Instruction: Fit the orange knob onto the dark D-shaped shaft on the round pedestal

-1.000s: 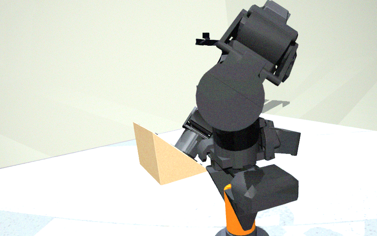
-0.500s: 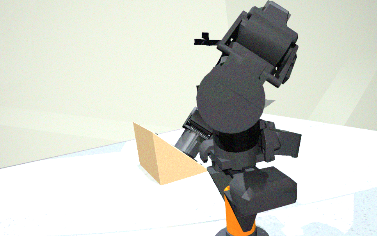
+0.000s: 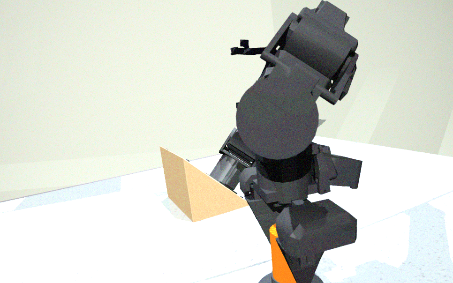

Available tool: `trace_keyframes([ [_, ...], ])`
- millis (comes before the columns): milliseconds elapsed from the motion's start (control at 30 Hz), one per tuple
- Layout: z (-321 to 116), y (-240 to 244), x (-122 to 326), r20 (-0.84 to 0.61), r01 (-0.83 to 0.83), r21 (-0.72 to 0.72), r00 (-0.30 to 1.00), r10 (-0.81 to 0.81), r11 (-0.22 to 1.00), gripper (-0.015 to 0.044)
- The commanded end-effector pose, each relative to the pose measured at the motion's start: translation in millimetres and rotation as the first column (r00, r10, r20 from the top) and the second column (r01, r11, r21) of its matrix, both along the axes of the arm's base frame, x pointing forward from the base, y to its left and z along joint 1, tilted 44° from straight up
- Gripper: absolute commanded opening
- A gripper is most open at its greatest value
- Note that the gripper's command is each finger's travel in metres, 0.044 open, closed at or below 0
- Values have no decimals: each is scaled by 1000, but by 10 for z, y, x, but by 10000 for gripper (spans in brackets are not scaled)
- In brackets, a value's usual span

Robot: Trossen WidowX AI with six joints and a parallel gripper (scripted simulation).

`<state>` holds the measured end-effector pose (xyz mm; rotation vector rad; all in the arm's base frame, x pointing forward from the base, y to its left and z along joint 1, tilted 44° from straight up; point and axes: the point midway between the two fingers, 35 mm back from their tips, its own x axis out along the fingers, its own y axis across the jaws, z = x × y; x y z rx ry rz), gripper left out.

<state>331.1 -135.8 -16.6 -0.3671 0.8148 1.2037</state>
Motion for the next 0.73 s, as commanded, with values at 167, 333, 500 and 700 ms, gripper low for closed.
trace_keyframes([
  [167,15,-16,1,2,-2,-1,1000,2,1000,440],
  [333,389,-417,-56,-13,18,-9,1000,-18,1000,440],
  [500,682,-656,-101,0,6,-6,1000,-6,1000,440],
  [700,685,-662,-93,1,7,-7,1000,-7,1000,440],
])
